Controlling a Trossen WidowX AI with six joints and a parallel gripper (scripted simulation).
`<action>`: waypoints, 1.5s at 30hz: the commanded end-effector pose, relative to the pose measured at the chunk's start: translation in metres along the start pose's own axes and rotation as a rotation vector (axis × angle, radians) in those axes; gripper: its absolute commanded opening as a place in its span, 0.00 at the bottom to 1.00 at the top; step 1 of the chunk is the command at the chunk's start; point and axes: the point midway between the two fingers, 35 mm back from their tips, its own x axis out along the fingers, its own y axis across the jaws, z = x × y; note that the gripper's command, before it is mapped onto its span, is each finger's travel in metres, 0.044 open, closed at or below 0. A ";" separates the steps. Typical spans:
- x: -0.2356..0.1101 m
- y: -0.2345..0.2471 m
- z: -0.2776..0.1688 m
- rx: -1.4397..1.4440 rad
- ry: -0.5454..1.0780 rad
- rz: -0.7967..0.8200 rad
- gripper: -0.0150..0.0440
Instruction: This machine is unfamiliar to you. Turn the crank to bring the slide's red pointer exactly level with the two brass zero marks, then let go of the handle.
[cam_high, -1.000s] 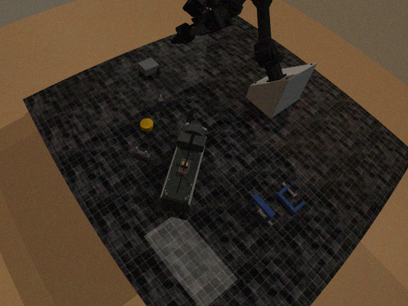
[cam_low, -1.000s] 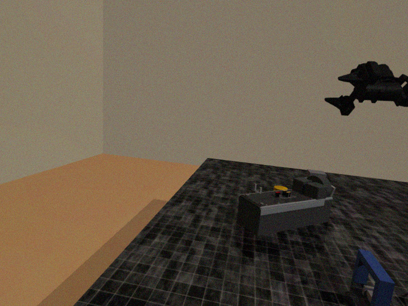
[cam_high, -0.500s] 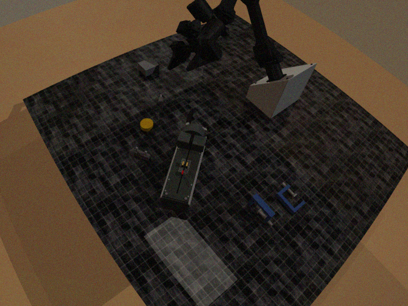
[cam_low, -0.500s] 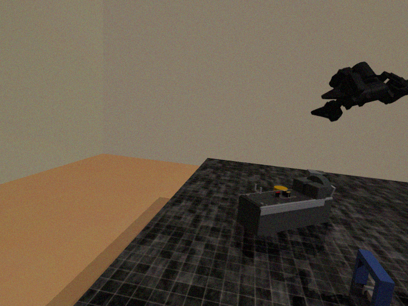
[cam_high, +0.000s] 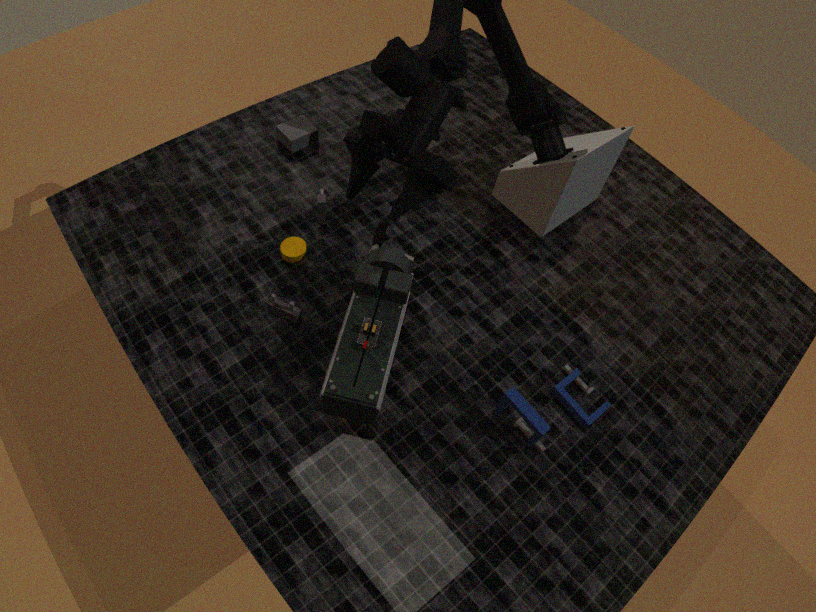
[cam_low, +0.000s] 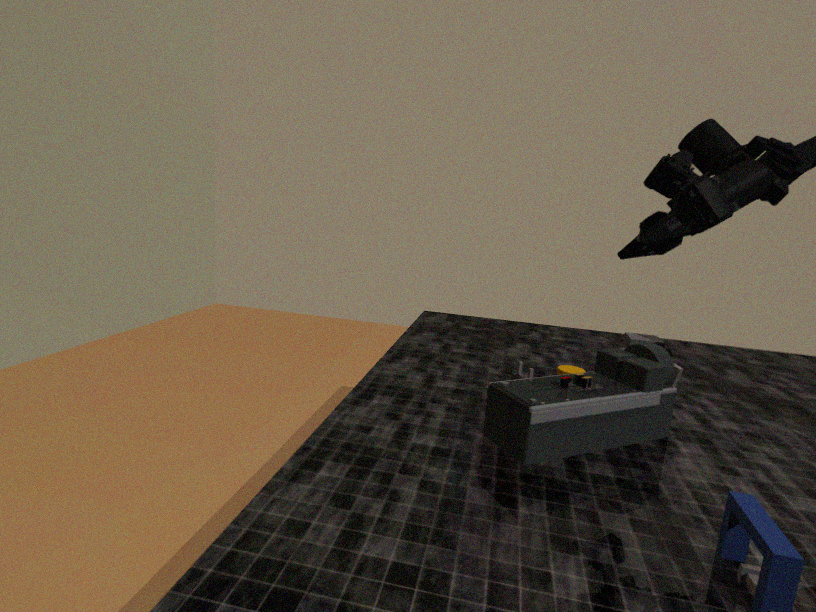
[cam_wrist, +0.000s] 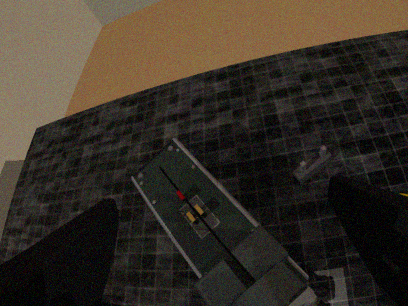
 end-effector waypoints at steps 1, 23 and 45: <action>0.014 0.012 -0.011 -0.064 0.057 -0.021 1.00; 0.091 0.031 -0.090 -0.330 0.221 -0.115 1.00; 0.087 0.033 -0.084 -0.328 0.222 -0.115 1.00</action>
